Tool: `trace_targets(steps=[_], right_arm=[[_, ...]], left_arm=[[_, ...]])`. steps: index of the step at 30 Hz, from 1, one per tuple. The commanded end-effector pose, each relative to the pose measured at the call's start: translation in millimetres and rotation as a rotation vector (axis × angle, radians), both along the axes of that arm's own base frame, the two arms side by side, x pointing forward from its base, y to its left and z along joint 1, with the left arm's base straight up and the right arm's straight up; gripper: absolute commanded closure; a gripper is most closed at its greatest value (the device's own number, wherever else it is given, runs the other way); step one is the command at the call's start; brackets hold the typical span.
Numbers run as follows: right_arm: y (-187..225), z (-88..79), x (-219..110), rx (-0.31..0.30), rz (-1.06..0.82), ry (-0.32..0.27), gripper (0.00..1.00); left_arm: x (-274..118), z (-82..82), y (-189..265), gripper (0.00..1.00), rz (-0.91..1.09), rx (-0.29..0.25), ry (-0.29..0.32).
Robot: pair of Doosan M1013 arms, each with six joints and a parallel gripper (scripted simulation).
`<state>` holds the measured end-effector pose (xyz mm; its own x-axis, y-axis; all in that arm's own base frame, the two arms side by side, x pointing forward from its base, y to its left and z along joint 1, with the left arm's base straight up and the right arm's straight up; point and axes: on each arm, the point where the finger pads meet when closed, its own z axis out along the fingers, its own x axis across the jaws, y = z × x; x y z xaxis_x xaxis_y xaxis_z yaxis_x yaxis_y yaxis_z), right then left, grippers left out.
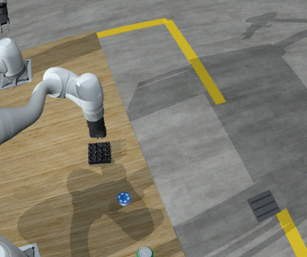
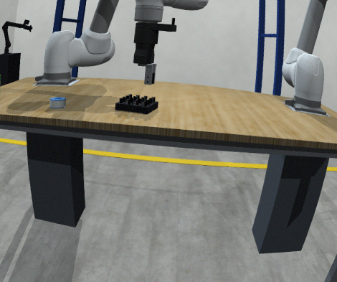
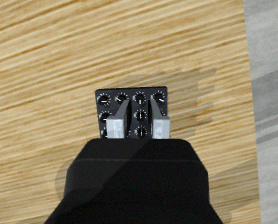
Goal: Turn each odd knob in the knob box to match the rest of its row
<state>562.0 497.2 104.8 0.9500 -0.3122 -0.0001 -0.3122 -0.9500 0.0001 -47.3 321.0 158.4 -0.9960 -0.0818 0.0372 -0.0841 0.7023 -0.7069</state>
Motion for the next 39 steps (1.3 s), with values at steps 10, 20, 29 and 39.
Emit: trace_targets(steps=[10, 20, 29, 39], right_arm=[[0, 0.9, 0, 0.001, 0.000, -0.001, 0.54], [0, -1.2, 0, 0.001, 0.000, -0.001, 0.54], [0, -7.6, 0, 0.001, 0.000, -0.001, 0.54], [1, -17.4, 0, 0.001, 0.000, -0.001, 0.54]], left_arm=[[0, 0.4, 0, 0.00, 0.000, 0.001, 0.000], [0, 0.4, 0, 0.00, 0.000, 0.001, 0.000], [0, 0.4, 0, 0.00, 0.000, 0.001, 0.000], [0, 0.4, 0, 0.00, 0.000, 0.001, 0.000]])
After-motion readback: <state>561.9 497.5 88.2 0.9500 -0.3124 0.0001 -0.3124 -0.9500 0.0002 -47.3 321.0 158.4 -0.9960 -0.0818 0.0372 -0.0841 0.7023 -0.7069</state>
